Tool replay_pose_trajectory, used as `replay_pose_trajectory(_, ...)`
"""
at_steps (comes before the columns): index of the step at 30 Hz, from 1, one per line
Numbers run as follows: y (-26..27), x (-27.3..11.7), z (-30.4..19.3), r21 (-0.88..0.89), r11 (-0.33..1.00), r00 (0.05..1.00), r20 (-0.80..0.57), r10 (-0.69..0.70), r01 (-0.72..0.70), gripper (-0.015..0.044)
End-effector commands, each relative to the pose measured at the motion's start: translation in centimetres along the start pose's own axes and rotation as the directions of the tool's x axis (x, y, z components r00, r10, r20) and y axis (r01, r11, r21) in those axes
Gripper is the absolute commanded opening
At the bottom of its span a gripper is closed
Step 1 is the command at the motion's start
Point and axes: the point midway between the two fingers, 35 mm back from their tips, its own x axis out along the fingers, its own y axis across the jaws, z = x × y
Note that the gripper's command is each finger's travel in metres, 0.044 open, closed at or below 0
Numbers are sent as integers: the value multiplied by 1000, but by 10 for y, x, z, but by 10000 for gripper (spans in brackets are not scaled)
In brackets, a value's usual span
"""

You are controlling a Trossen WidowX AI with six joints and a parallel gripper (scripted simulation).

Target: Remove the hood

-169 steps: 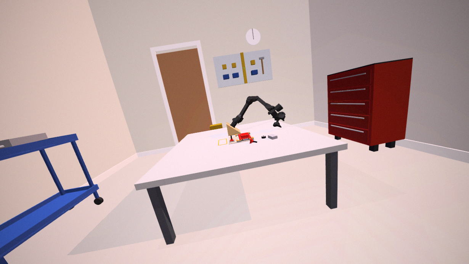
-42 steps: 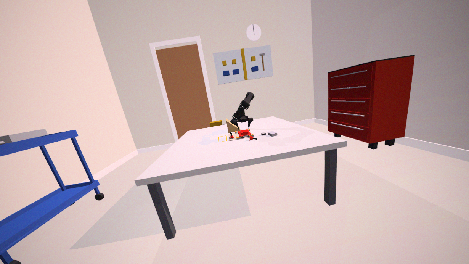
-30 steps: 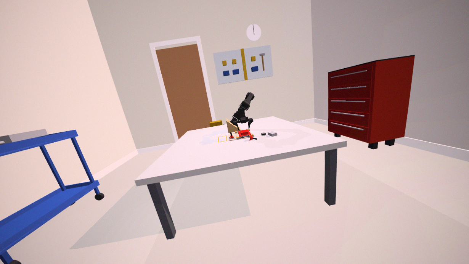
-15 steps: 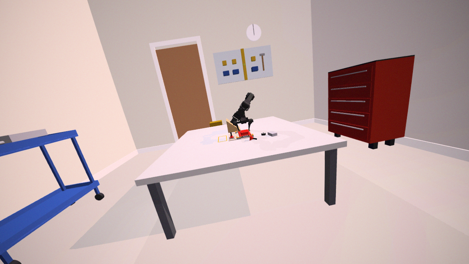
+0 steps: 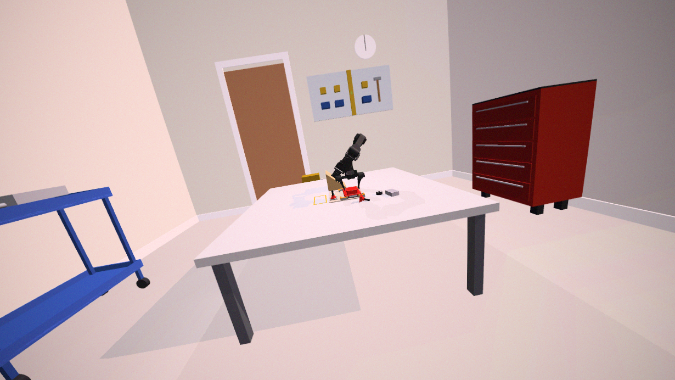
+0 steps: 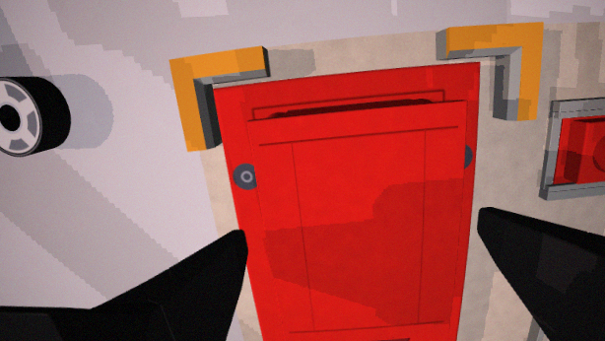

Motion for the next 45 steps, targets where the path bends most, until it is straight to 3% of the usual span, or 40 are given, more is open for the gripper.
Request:
replay_pose_trajectory(1, 0, 5, -2, 8, 1000, 1000, -8, 5, -5, 440)
replay_pose_trajectory(20, 0, 12, -3, 8, 1000, 1000, -8, 6, -6, 440)
replay_pose_trajectory(24, 0, 9, -1, 0, 1000, 1000, -1, 1, -1, 335)
replay_pose_trajectory(33, 0, 9, -1, 0, 1000, 1000, -1, 1, -1, 275)
replay_pose_trajectory(43, 0, 5, 0, 0, 1000, 1000, -1, 0, 0, 12)
replay_pose_trajectory(45, 0, 3, 0, 1, 1000, 1000, -1, 0, 0, 0)
